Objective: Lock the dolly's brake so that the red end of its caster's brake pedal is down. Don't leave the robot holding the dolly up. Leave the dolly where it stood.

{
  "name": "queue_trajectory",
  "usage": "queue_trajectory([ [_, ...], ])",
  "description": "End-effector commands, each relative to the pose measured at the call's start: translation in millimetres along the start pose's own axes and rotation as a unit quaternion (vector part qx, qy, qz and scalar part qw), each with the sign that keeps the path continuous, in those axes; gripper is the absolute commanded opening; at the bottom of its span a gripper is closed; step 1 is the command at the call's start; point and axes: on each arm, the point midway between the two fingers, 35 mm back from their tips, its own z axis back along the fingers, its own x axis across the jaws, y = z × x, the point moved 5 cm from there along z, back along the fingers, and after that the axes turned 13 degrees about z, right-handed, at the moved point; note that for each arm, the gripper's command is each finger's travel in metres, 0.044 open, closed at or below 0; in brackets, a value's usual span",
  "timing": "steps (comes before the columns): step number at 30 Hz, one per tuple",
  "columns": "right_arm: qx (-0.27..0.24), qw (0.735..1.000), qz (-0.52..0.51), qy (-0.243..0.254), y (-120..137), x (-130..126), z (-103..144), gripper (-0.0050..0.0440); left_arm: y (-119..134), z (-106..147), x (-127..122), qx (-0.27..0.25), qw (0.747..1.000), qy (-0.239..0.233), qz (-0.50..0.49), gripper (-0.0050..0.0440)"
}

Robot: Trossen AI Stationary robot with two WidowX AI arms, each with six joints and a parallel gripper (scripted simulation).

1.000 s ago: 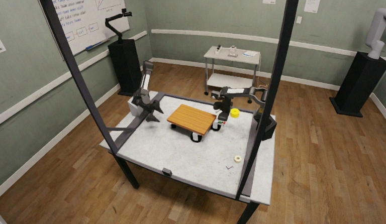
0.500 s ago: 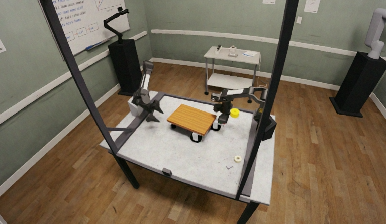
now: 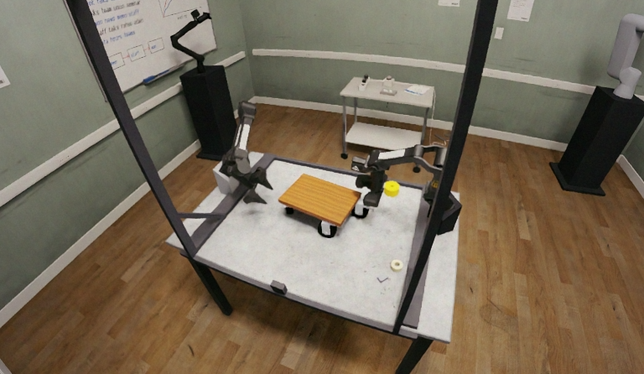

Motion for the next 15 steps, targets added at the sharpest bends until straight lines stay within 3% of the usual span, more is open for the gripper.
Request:
queue_trajectory([
  [1,0.0,1.0,0.0,0.002,-0.6,-0.1,-2.8,-0.005,-2.1,0.7,-0.9,-0.003,1.0,0.002,0.003,0.044],
  [15,0.0,1.0,0.0,0.002,-0.6,-0.2,-10.8,-0.005,-2.1,0.7,-0.9,-0.003,1.0,0.002,0.003,0.044],
])
